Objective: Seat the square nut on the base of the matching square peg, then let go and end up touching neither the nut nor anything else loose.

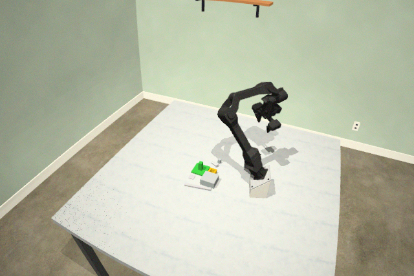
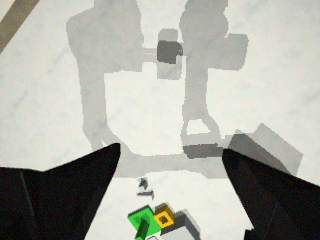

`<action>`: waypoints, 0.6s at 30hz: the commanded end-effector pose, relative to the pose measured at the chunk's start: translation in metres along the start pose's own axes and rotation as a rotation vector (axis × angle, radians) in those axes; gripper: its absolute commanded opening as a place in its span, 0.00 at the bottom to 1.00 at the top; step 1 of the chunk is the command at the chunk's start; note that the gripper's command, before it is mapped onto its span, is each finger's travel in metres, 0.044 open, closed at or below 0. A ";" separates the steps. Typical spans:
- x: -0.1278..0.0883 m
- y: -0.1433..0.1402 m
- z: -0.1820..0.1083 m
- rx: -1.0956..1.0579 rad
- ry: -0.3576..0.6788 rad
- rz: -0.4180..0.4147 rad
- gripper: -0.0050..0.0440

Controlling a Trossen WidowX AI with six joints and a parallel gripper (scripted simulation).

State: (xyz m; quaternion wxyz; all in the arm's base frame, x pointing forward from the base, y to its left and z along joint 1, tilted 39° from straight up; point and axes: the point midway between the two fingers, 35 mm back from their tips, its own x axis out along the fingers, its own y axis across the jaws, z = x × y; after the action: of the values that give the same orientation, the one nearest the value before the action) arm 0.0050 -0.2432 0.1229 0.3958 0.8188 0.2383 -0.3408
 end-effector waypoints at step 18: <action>0.001 0.001 -0.001 -0.020 0.000 -0.004 0.87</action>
State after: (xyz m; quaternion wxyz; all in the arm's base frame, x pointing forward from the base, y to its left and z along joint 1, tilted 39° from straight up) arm 0.0051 -0.2432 0.1229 0.3958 0.8188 0.2384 -0.3407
